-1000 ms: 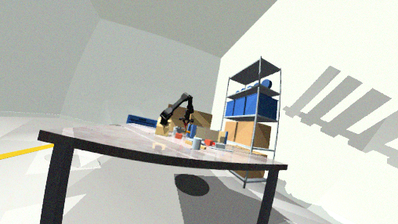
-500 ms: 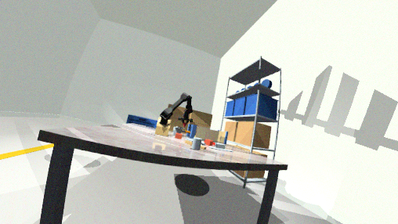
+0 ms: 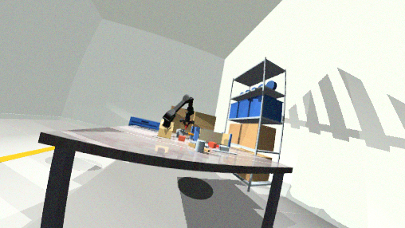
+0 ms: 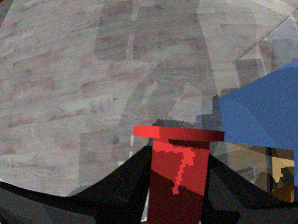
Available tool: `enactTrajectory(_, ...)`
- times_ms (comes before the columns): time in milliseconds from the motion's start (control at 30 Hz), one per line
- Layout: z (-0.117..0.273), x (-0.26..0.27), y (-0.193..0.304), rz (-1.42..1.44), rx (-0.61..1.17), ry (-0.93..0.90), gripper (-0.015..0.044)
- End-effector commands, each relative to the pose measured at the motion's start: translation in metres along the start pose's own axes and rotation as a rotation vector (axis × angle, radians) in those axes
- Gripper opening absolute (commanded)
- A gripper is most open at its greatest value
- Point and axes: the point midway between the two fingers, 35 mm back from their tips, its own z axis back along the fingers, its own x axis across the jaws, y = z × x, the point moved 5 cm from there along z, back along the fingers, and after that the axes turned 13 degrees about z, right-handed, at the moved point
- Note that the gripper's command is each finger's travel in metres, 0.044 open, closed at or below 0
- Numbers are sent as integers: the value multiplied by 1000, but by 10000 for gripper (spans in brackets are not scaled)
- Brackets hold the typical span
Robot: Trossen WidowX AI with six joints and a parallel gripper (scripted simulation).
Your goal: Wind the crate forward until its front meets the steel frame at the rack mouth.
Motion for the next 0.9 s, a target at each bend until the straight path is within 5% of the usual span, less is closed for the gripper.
enactTrajectory(0, -2, 19, -11, 15, -21, -31, 0)
enactTrajectory(867, -1, 61, -22, 15, -24, -34, 0)
